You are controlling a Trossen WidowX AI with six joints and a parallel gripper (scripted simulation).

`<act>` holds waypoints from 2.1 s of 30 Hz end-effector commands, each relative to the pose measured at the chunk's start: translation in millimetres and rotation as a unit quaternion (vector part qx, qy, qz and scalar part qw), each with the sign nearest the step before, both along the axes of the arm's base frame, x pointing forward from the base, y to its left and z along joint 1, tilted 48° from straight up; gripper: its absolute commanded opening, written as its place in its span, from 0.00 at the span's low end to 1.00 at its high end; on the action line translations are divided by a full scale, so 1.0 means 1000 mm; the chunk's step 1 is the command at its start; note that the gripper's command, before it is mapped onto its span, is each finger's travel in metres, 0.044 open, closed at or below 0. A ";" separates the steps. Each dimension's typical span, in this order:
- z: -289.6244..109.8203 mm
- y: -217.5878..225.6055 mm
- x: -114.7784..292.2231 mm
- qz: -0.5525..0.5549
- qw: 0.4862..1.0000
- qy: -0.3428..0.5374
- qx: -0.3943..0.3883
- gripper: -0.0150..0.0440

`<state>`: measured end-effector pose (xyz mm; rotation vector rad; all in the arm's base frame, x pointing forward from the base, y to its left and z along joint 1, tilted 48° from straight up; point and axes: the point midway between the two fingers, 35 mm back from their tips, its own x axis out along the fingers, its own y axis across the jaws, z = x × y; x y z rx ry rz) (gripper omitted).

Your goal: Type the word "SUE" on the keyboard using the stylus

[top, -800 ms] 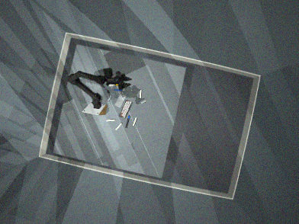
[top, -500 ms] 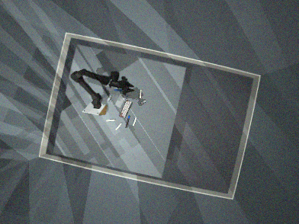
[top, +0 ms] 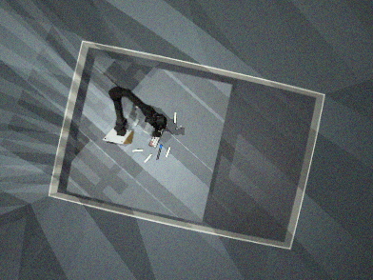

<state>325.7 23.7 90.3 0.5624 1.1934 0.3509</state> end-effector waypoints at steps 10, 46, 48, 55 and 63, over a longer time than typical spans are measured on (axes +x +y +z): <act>-0.026 0.007 -0.019 -0.028 0.975 0.172 0.136 0.25; -0.106 -0.063 -0.051 -0.029 0.976 0.173 0.133 0.25; -0.121 -0.075 -0.059 -0.028 0.975 0.173 0.134 0.25; -0.123 -0.077 -0.060 -0.028 0.975 0.173 0.134 0.25; -0.123 -0.077 -0.060 -0.028 0.975 0.173 0.134 0.25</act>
